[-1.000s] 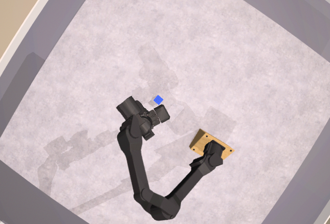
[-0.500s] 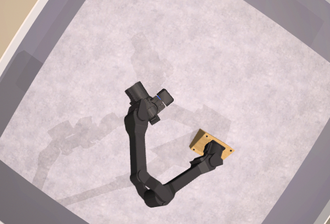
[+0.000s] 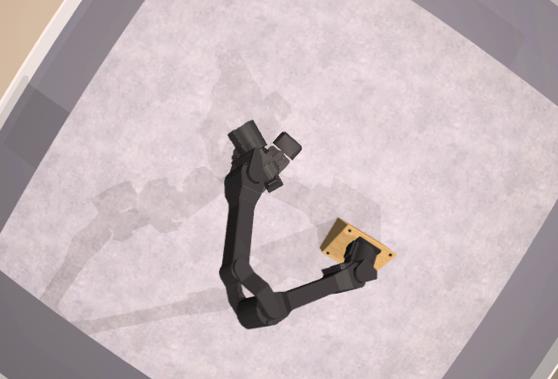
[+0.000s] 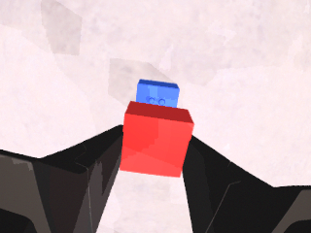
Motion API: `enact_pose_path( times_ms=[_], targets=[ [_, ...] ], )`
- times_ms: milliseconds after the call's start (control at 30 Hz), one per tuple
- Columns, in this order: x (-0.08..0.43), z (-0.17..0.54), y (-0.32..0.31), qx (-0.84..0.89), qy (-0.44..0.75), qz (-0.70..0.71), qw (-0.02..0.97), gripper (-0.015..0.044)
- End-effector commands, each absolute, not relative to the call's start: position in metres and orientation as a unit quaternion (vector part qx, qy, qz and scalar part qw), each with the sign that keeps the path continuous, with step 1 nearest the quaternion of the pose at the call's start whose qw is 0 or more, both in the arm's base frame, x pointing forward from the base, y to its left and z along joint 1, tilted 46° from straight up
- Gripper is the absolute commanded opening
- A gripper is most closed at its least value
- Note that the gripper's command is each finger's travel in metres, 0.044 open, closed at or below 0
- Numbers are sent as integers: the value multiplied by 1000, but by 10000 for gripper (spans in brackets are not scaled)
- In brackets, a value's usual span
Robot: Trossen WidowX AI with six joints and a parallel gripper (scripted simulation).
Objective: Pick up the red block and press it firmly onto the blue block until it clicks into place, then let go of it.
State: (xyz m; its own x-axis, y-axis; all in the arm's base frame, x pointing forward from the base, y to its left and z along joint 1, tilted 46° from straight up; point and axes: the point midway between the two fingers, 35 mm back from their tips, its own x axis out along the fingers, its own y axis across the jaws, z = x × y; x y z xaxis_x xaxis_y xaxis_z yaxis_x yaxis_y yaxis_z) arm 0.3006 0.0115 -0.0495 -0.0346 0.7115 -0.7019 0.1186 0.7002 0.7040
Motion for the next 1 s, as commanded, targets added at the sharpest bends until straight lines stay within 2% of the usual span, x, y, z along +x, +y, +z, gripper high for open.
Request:
enact_pose_path(
  times_ms=[0,967],
  targets=[
    [301,-55,14,299,677,243,627,0],
    [299,-78,39,300,677,244,626,0]
  ],
)
